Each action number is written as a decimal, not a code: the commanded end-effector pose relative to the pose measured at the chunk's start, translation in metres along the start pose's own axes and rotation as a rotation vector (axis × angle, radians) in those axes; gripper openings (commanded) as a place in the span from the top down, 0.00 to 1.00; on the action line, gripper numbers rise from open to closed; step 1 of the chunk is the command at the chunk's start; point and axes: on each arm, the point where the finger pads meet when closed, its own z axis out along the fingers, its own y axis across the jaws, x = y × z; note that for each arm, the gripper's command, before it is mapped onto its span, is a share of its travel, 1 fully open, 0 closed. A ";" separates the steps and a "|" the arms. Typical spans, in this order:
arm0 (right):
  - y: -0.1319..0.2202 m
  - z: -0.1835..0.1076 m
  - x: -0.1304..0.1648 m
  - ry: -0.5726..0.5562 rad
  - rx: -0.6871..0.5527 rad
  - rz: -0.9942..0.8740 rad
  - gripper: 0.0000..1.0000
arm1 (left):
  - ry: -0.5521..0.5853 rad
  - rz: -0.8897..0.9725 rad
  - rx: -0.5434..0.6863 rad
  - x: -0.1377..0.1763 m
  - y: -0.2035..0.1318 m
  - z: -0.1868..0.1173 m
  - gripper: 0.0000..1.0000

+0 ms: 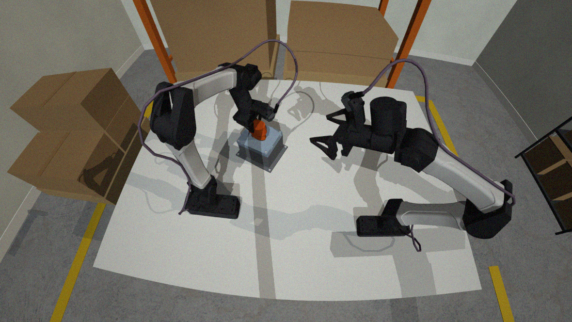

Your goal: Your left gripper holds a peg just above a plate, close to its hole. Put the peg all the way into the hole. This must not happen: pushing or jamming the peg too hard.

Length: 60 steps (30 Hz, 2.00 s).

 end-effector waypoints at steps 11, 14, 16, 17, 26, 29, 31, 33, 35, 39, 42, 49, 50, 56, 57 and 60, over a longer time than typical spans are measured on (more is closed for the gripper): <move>0.000 -0.007 -0.010 -0.030 0.002 0.003 0.00 | -0.001 0.015 -0.057 -0.001 0.000 -0.011 0.61; 0.000 -0.007 -0.010 -0.030 0.002 0.003 0.00 | -0.006 0.011 -0.028 -0.001 -0.002 -0.009 0.61; 0.000 -0.007 -0.010 -0.030 0.002 0.003 0.00 | -0.008 0.010 -0.019 0.000 -0.002 -0.007 0.61; 0.000 -0.007 -0.010 -0.030 0.002 0.003 0.00 | -0.008 0.011 -0.025 0.000 -0.001 -0.008 0.61; 0.000 -0.007 -0.010 -0.030 0.002 0.003 0.00 | -0.011 0.005 -0.016 -0.004 0.000 -0.010 0.61; 0.000 -0.007 -0.010 -0.030 0.002 0.003 0.00 | -0.011 0.009 -0.026 -0.005 0.003 -0.011 0.61; 0.000 -0.007 -0.010 -0.030 0.002 0.003 0.00 | -0.004 0.006 -0.032 -0.004 0.005 -0.011 0.61; 0.000 -0.007 -0.010 -0.030 0.002 0.003 0.00 | 0.004 0.006 -0.046 -0.003 0.008 -0.011 0.61; 0.000 -0.007 -0.010 -0.030 0.002 0.003 0.00 | 0.000 0.006 -0.049 -0.003 0.009 -0.011 0.61; 0.000 -0.007 -0.010 -0.030 0.002 0.003 0.00 | -0.007 0.005 -0.045 -0.004 0.003 -0.008 0.61; 0.000 -0.007 -0.010 -0.030 0.002 0.003 0.00 | -0.007 0.002 -0.044 -0.003 0.003 -0.007 0.61; 0.000 -0.007 -0.010 -0.030 0.002 0.003 0.00 | -0.011 -0.003 -0.032 -0.002 0.000 0.001 0.61; 0.000 -0.007 -0.010 -0.030 0.002 0.003 0.00 | -0.012 -0.004 -0.026 -0.002 0.000 0.004 0.61; 0.000 -0.007 -0.010 -0.030 0.002 0.003 0.00 | -0.007 0.000 -0.014 -0.002 -0.001 0.012 0.61; 0.000 -0.007 -0.010 -0.030 0.002 0.003 0.00 | -0.008 0.000 -0.013 -0.002 0.000 0.009 0.61; 0.000 -0.007 -0.010 -0.030 0.002 0.003 0.00 | -0.008 0.001 -0.010 -0.002 0.002 0.005 0.61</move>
